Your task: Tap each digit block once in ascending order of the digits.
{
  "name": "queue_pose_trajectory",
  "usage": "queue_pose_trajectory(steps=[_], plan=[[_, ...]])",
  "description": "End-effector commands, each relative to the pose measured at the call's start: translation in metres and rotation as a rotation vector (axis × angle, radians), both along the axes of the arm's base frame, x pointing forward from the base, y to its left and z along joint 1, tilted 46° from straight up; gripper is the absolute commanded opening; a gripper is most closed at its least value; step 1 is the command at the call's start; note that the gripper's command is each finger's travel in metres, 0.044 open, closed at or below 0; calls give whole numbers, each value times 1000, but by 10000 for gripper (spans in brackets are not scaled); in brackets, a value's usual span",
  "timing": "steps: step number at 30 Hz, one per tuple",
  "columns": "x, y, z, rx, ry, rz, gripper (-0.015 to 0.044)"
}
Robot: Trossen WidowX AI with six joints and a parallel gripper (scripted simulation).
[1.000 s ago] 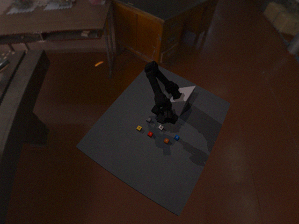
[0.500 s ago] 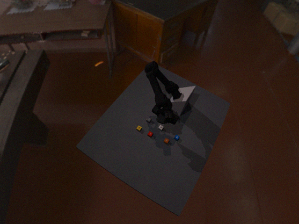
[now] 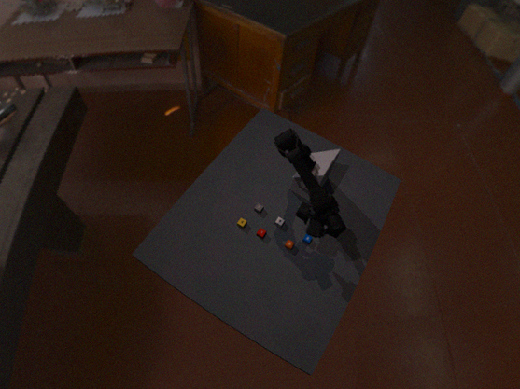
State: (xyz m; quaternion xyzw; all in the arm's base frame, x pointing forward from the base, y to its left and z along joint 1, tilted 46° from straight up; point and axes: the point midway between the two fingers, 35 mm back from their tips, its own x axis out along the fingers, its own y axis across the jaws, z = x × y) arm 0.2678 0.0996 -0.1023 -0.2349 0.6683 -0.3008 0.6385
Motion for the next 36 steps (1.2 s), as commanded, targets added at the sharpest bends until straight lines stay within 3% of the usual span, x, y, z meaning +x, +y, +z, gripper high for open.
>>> queue_pose_trajectory(steps=[1,17,24,36], plan=[[1,5,-5,1,-6,-12,400],[1,5,-5,1,-6,-12,400],[69,-56,47,-4,-8,-12,400],[71,-58,49,-6,-8,-12,400]])
